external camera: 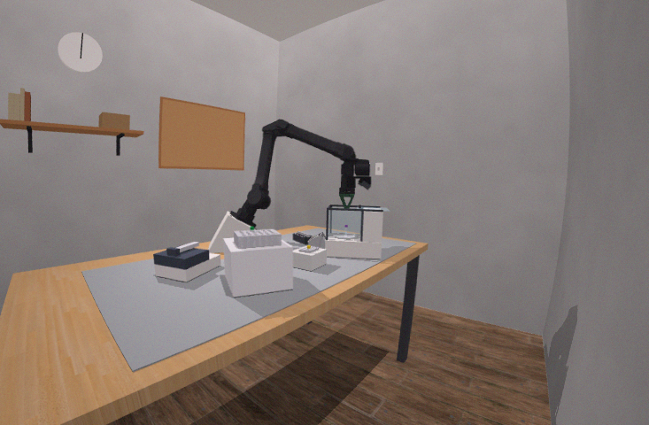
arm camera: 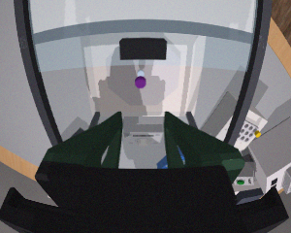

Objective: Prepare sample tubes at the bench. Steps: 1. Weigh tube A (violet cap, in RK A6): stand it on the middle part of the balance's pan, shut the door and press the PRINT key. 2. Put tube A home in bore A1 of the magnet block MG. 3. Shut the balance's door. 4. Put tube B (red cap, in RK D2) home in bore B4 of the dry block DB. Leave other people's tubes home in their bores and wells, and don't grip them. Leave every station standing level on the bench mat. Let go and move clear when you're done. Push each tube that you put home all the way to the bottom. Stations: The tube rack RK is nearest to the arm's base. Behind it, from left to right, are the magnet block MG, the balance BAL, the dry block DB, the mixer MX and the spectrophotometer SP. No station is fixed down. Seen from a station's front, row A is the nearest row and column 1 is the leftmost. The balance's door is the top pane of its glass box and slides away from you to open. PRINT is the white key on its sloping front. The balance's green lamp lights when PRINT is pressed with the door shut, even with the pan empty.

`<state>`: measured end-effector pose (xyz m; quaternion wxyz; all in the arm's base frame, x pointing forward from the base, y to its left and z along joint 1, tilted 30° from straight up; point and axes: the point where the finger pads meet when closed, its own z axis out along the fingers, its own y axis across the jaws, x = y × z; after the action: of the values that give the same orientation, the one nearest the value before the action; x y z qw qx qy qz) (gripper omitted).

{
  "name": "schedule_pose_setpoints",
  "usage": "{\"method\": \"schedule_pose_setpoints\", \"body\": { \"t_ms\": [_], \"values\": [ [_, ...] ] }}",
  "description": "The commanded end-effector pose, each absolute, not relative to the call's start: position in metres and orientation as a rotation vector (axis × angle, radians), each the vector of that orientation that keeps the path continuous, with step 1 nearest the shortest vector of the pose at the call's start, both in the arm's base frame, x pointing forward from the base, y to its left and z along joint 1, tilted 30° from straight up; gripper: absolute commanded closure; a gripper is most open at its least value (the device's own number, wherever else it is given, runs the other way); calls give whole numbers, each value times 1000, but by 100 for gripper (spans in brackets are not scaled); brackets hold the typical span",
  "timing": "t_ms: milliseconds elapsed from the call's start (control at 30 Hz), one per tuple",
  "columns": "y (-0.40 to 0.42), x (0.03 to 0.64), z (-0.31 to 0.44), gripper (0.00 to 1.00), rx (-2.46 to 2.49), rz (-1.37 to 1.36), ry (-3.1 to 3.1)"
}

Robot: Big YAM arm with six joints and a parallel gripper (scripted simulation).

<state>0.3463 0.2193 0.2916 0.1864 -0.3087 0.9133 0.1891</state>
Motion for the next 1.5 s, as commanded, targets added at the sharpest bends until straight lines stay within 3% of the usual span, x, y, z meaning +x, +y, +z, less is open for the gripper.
{"method": "schedule_pose_setpoints", "body": {
  "t_ms": [0,1467],
  "values": [
    [214,352,324,64,-868,527,2521],
    [184,333,381,64,-869,521,2513]
  ]
}}
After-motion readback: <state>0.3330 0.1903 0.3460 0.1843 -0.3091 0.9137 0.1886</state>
